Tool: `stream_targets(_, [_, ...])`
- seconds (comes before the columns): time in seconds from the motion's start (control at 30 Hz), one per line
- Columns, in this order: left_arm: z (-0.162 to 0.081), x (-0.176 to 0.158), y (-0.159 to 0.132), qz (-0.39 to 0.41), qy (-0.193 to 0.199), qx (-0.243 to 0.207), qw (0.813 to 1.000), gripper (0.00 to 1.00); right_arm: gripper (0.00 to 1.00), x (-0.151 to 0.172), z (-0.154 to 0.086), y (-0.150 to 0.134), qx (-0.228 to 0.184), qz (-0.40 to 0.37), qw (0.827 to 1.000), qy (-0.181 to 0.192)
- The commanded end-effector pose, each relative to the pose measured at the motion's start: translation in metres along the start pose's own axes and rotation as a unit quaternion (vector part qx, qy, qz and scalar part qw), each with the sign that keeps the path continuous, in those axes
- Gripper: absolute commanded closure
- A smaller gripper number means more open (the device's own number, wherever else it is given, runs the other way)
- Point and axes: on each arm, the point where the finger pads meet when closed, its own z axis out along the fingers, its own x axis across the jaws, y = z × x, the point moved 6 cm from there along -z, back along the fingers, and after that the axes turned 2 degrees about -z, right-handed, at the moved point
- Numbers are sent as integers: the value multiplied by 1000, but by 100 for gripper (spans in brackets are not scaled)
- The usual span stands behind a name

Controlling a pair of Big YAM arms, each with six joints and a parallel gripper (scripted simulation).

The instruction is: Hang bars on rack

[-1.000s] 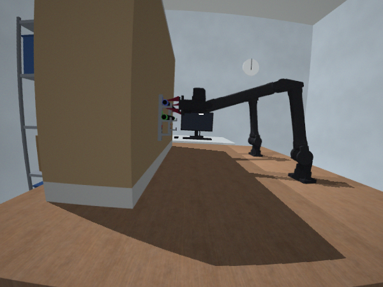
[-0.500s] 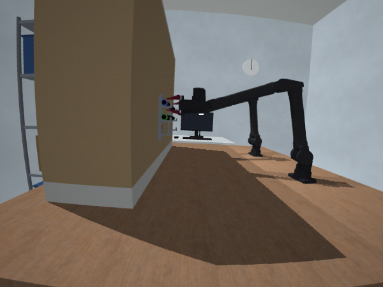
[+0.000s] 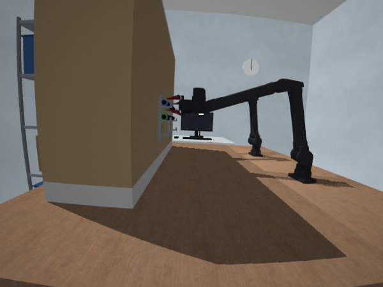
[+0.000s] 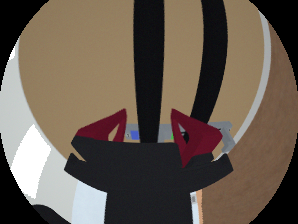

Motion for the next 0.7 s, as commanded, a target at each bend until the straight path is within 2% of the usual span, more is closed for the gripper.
stream_targets(0.0, [-1,21,-1,-6,20,-1,1000,36,36,-14,0,-5,5,15,1000,-18])
stream_targets(0.3, [-1,21,-1,-6,20,-2,1000,36,36,-14,0,-4,5,15,1000,-18])
stream_targets(0.67, [-15,21,-1,-6,20,-2,1000,36,36,-13,-15,-3,4,15,1000,-18])
